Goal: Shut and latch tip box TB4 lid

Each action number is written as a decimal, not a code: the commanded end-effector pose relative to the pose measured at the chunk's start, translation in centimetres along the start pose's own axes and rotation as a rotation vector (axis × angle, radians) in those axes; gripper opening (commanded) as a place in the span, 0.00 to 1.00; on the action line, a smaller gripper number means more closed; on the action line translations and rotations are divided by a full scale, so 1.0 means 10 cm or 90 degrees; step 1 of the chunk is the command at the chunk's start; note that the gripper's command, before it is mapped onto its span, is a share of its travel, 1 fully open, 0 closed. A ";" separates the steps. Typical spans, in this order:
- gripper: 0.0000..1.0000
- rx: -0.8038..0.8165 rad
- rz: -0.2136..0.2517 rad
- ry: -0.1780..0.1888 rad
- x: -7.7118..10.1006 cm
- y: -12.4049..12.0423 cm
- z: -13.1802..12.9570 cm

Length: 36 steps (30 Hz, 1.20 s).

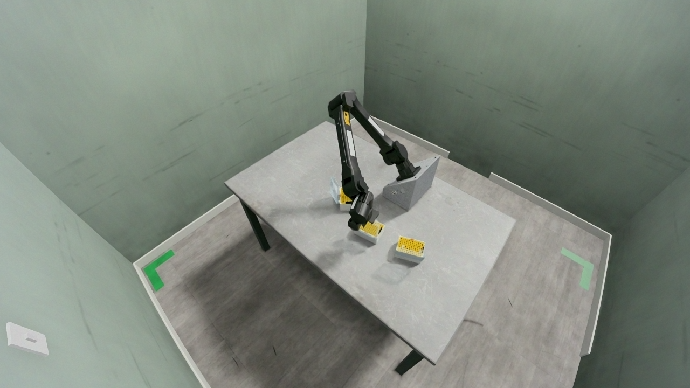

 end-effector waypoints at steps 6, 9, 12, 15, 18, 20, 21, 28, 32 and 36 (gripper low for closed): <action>0.00 -0.006 -0.034 0.001 0.19 -0.02 0.06; 0.00 -0.005 -0.033 0.001 0.19 -0.05 0.06; 0.00 -0.002 -0.032 0.001 0.18 -0.03 0.07; 0.00 -0.002 -0.033 0.001 0.18 -0.03 0.07; 0.00 -0.002 -0.033 0.001 0.18 -0.03 0.07; 0.00 -0.002 -0.033 0.001 0.18 -0.03 0.07; 0.00 -0.002 -0.033 0.001 0.18 -0.03 0.07; 0.00 -0.002 -0.033 0.001 0.18 -0.03 0.07; 0.00 -0.002 -0.033 0.001 0.18 -0.03 0.07; 0.00 -0.002 -0.033 0.001 0.18 -0.03 0.07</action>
Point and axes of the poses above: the point where the finger pads meet when closed, its own x axis back along the fingers, its own z axis across the jaws, y = z × x, the point moved 5 cm from there along x, back along the fingers, and after that the axes turned 2 degrees about x, right-handed, at the moved point
